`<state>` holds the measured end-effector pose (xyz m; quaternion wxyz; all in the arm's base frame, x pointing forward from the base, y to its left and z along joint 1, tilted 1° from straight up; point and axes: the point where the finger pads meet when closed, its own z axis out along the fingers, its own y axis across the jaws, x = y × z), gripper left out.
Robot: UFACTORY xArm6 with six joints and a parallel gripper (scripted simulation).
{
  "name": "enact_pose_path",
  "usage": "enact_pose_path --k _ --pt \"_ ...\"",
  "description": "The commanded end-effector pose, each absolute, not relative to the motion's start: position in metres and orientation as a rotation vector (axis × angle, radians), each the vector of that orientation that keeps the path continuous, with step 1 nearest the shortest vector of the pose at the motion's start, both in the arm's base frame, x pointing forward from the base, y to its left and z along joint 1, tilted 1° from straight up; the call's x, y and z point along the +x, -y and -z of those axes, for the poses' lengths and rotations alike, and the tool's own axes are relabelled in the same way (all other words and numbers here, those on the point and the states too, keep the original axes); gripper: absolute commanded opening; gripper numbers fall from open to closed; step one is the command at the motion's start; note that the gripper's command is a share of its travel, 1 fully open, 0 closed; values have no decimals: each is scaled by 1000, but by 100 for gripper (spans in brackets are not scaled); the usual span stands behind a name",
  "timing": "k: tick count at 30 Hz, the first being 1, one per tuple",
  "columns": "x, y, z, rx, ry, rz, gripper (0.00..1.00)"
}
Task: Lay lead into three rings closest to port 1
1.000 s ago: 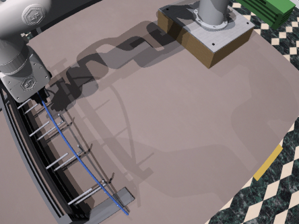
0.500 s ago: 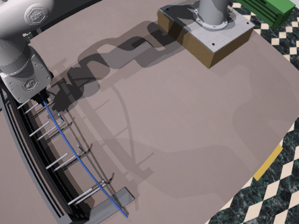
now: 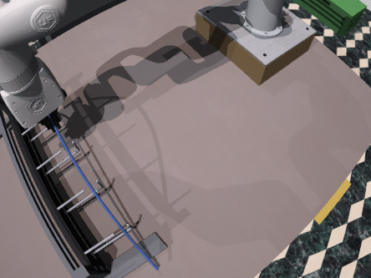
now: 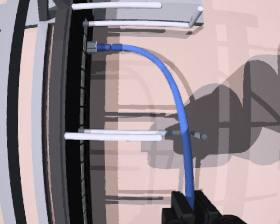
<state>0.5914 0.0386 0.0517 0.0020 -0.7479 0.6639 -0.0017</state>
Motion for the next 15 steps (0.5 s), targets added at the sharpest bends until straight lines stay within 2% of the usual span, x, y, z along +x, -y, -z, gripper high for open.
enact_pose_path --k 1,15 --pt "593 -39 -53 -2344 -2080 11 0" --pt "593 -39 -46 -2344 -2080 11 0"
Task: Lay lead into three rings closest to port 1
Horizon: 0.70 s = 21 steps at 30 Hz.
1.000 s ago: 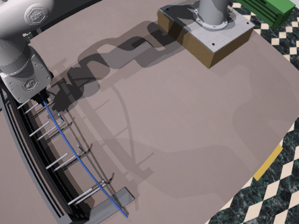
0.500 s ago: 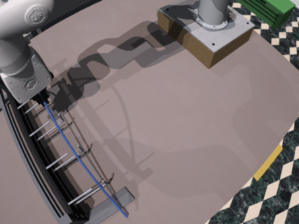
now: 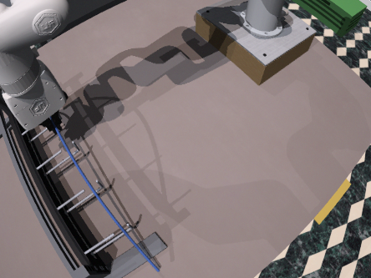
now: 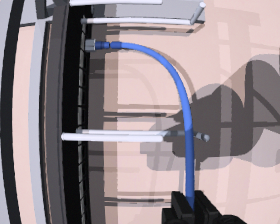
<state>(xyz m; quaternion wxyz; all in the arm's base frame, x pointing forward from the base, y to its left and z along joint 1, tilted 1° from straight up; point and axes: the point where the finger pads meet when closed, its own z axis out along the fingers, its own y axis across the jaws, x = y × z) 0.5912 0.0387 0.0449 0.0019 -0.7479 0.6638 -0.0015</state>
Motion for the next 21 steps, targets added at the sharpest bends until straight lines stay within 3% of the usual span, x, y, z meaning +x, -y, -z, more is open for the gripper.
enact_pose_path --k 1,21 --pt "593 -39 -45 -2344 -2080 11 0" --pt "593 -39 -25 -2344 -2080 11 0"
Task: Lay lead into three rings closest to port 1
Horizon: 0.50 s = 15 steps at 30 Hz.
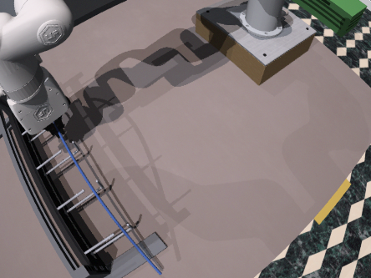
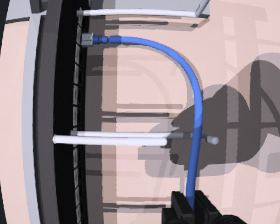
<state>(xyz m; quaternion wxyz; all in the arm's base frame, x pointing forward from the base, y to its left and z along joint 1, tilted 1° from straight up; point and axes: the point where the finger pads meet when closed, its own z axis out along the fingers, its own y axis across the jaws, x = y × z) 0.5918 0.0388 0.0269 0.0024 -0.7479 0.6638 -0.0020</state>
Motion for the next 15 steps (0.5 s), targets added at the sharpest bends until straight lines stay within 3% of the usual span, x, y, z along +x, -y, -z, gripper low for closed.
enact_pose_path --k 1,15 --pt "593 -39 -24 -2344 -2080 11 0" --pt "594 -39 -10 -2344 -2080 11 0"
